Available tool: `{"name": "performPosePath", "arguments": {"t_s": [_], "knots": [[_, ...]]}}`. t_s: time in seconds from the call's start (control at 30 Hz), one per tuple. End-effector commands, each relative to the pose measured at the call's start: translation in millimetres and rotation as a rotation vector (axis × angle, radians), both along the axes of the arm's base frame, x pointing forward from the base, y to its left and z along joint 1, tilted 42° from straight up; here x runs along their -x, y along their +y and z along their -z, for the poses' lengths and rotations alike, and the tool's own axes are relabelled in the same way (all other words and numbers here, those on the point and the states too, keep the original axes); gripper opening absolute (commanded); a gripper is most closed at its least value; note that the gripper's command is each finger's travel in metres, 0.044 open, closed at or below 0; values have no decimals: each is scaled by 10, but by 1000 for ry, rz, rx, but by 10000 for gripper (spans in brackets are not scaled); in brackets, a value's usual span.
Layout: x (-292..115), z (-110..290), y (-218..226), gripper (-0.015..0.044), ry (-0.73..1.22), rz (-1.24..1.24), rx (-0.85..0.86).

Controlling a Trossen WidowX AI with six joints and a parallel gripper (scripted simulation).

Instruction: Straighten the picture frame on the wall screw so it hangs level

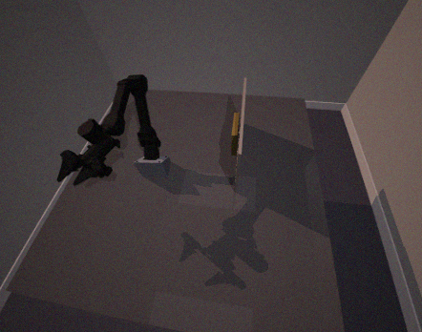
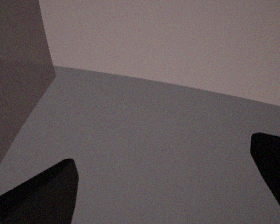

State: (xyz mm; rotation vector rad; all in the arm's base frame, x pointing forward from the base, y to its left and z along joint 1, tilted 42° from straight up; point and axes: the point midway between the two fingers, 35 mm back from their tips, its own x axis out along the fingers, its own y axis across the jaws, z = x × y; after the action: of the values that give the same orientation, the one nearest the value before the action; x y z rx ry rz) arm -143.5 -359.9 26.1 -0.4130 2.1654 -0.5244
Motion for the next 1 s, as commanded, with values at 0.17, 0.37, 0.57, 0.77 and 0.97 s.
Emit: {"name": "performPosePath", "arguments": {"t_s": [0.17,0.37,0.57,0.77,0.97], "knots": [[-667,-404,-95,260,-304,82,318],[-1415,-817,8,260,-733,183,564],[-1922,-1084,213,260,-1084,278,649],[-2372,-1317,510,260,-1441,402,642],[-2751,-1516,885,260,-1782,564,535]]}}
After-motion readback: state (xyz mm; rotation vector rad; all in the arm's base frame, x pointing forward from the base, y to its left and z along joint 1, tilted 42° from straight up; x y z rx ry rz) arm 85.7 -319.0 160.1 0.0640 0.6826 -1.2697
